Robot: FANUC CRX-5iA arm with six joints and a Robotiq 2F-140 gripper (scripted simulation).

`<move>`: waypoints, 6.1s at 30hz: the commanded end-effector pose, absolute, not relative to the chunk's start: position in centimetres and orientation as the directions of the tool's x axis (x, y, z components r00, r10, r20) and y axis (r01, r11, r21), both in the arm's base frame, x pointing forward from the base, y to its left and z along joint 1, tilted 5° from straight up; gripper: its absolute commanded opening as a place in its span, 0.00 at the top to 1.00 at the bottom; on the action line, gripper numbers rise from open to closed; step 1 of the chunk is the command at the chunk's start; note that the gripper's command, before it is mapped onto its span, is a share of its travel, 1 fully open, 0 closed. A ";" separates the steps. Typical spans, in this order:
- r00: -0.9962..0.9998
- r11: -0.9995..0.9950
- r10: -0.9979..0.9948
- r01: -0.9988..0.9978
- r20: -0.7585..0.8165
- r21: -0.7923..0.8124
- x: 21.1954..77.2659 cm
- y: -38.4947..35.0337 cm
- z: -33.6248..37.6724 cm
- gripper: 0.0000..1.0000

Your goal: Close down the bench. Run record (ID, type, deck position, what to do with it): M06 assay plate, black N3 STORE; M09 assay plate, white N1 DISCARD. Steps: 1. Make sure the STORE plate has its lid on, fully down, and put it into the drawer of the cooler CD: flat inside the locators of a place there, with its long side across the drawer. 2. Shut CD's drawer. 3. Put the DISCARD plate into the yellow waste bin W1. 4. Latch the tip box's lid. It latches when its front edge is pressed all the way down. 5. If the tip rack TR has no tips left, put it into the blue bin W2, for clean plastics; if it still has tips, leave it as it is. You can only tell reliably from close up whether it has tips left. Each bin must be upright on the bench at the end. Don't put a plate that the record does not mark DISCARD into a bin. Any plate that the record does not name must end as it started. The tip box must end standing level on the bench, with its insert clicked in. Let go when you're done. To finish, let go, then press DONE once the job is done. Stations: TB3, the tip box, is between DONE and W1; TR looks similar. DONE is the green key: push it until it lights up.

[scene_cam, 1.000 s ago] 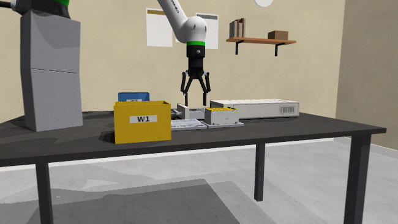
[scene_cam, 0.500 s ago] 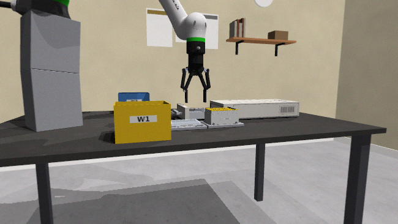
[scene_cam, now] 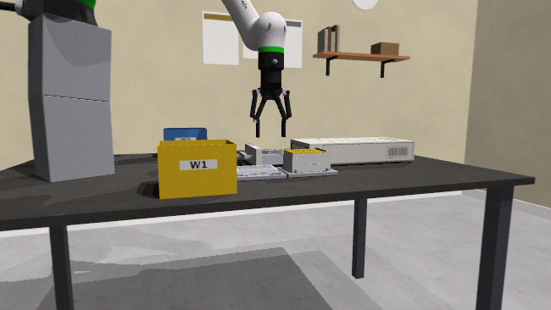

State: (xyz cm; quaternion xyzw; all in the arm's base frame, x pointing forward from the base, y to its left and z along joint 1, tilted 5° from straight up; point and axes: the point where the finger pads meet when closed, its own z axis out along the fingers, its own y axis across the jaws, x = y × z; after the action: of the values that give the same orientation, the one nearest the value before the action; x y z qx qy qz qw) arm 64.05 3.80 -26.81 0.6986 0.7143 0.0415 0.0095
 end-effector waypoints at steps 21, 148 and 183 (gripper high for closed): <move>-0.024 0.021 0.999 0.997 0.044 0.075 64.0 3.7 -23.8 0.35; -0.024 0.021 0.999 0.997 0.045 0.074 49.8 3.8 -33.6 0.90; -0.024 0.021 0.999 0.997 0.045 0.074 50.2 3.9 -36.5 0.90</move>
State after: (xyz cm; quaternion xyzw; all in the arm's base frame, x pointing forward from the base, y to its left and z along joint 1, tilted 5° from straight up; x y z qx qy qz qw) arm 49.94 3.95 -36.54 0.6986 0.7143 0.0418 0.0096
